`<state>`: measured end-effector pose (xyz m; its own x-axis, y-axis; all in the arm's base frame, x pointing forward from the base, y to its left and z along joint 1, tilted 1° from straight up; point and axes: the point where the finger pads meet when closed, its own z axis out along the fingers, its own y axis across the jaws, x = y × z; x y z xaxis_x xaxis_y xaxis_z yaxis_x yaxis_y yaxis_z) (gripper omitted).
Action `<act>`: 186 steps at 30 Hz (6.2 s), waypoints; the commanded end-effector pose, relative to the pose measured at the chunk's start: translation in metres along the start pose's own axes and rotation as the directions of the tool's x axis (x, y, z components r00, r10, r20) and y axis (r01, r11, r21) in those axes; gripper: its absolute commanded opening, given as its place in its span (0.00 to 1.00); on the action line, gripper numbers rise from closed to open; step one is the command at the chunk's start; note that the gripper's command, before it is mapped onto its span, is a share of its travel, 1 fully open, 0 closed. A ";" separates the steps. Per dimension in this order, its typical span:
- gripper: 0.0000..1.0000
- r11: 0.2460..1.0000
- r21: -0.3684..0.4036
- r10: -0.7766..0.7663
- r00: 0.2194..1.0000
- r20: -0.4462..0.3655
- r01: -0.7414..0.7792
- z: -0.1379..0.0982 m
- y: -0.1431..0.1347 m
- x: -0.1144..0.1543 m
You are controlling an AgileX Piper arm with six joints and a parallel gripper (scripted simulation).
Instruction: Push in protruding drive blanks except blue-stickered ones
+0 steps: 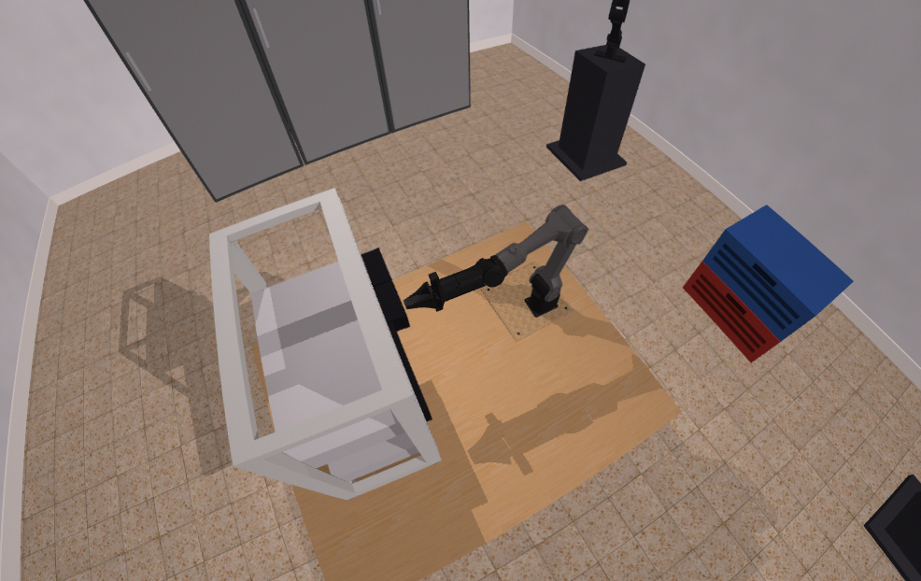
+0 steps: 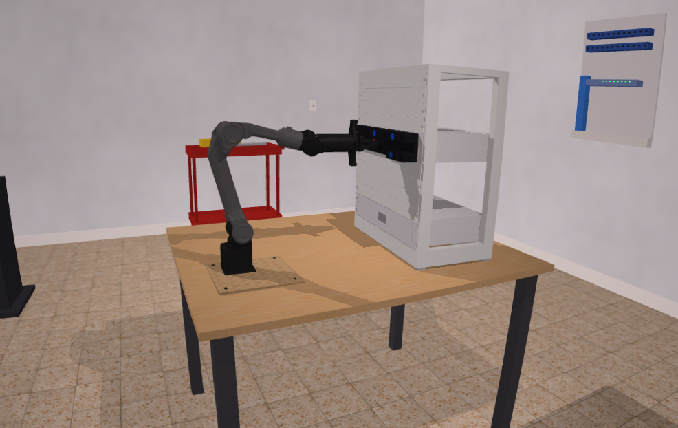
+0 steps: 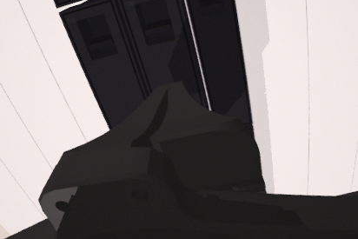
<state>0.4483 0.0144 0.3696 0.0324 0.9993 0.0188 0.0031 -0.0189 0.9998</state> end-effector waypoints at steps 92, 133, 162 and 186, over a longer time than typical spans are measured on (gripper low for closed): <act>0.00 1.000 -0.002 0.000 1.000 0.000 0.000 0.035 -0.002 0.000; 0.00 1.000 -0.002 0.000 1.000 0.000 0.000 0.042 -0.003 0.000; 0.00 1.000 -0.002 0.000 1.000 0.000 0.000 0.026 -0.003 0.000; 0.00 1.000 -0.002 0.000 1.000 0.000 0.000 -0.064 -0.003 0.000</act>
<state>0.3847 0.0160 0.3664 0.0335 0.9993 0.0187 0.0007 -0.0188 0.9998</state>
